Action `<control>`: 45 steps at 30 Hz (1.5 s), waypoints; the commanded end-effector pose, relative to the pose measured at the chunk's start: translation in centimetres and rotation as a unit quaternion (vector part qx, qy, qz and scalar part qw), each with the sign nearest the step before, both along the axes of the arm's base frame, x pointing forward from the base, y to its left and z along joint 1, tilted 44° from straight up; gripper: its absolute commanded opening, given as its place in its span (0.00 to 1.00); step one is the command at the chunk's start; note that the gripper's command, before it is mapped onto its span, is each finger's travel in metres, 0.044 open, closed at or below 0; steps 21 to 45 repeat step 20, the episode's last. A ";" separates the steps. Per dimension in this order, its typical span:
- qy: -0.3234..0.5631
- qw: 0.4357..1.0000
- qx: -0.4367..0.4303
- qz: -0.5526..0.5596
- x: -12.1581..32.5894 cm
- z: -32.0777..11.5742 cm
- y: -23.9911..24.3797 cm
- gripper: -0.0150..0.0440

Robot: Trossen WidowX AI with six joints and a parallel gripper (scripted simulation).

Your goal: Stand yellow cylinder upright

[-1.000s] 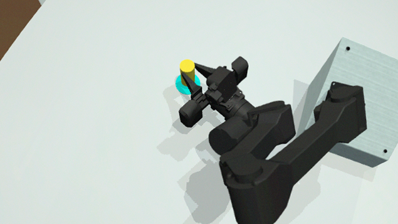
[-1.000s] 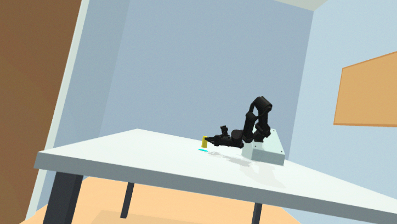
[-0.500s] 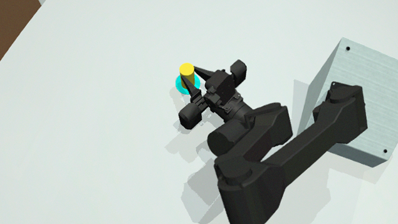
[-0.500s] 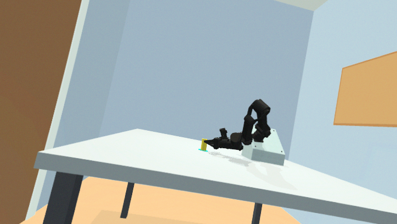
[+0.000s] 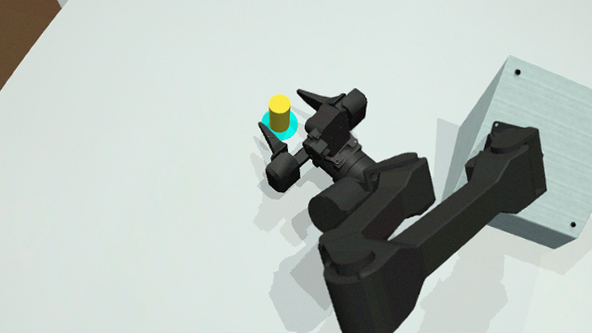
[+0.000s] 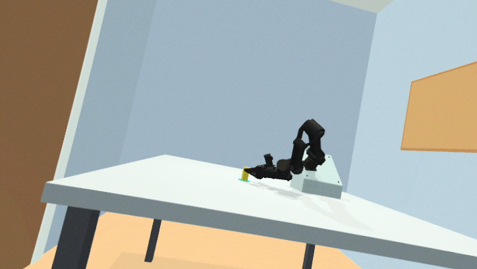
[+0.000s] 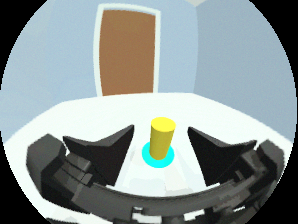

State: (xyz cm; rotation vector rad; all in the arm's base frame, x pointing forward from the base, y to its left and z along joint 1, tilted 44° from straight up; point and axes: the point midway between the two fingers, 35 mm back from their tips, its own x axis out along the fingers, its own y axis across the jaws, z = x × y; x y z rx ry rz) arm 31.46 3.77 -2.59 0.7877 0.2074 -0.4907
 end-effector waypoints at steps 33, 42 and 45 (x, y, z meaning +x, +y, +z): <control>-0.007 1.000 0.003 -0.007 -0.8 6.3 -6.0 0.93; -0.007 1.000 0.003 -0.007 -0.8 6.3 -6.0 0.93; -0.007 1.000 0.003 -0.007 -0.8 6.3 -6.0 0.93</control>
